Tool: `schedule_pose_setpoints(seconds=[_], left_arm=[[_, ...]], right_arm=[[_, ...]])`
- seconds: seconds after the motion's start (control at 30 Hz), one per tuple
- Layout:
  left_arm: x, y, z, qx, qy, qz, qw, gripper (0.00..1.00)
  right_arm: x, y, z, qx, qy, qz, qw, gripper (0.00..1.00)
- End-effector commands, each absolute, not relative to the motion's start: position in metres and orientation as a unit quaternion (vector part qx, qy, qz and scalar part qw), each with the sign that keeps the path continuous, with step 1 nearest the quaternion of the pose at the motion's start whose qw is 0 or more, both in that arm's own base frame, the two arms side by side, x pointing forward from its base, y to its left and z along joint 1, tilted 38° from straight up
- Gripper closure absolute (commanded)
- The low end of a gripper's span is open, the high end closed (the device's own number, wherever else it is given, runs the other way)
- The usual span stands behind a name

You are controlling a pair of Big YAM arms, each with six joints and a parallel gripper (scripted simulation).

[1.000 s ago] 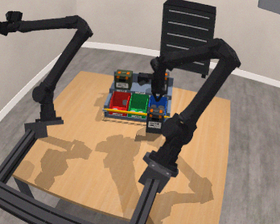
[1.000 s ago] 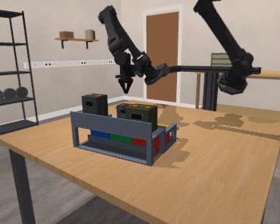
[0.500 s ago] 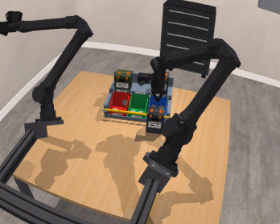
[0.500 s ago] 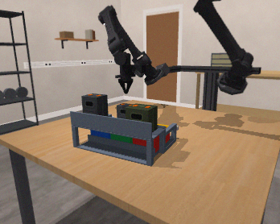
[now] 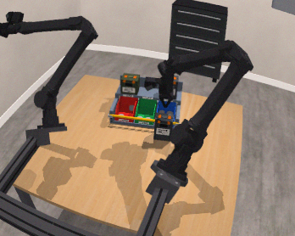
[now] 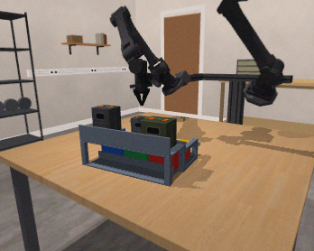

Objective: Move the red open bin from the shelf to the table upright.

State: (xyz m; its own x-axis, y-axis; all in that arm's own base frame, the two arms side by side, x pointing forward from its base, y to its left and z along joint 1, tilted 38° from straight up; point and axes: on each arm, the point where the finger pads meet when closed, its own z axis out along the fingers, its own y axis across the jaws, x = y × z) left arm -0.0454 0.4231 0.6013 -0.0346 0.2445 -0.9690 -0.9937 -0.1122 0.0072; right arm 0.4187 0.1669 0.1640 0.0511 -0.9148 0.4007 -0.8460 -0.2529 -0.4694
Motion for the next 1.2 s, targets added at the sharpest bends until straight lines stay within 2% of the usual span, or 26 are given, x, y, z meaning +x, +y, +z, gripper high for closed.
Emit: schedule_pose_setpoints(seconds=[0.0,1.17], left_arm=[[-0.048,0.409,0.639,-0.444,0.394,0.602,0.534,0.0],[-0.048,0.409,0.639,-0.444,0.394,0.602,0.534,0.0]], right_arm=[[0.427,0.187,0.177,-0.722,0.607,-0.325,0.067,1.0],[0.455,0.297,0.154,-0.723,0.606,-0.324,0.069,1.0]])
